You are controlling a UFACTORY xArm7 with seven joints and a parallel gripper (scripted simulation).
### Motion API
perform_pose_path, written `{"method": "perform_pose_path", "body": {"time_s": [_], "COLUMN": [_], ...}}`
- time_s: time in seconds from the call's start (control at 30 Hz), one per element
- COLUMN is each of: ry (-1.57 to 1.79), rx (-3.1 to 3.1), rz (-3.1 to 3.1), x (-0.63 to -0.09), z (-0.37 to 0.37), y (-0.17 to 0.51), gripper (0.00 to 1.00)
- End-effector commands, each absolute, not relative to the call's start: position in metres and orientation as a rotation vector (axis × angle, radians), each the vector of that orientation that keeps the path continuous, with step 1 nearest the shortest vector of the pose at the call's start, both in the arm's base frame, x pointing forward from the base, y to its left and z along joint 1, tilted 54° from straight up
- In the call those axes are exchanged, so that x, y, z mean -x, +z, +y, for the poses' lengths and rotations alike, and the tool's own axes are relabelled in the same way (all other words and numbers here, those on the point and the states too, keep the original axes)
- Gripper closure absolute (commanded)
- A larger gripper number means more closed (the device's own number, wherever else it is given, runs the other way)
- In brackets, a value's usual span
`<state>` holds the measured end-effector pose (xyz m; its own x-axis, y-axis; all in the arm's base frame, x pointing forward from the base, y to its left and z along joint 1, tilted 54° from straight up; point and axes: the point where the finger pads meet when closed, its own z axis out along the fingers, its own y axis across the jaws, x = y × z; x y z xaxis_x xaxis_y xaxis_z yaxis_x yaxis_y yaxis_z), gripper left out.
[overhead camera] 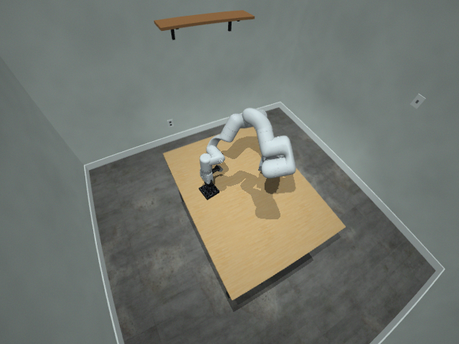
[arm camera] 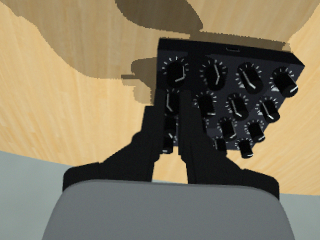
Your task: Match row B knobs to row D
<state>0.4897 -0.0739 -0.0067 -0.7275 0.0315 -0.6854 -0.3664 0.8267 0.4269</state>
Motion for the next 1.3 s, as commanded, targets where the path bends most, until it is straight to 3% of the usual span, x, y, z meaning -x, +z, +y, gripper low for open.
{"method": "perform_pose_path", "body": {"time_s": [0.0,0.23,0.27,1.27], "ry": [0.716,0.716,0.716,0.716], "rx": [0.243,0.243,0.243,0.243], "rz": [2.288,2.288,2.288,2.288], "x": [-0.4901,-0.4901,-0.4901,-0.4829], "z": [-0.0755,-0.0755,-0.0755,-0.0825], "y": [-0.006,-0.006,-0.006,0.0013], "gripper": [0.92,0.92,0.81,0.81]}}
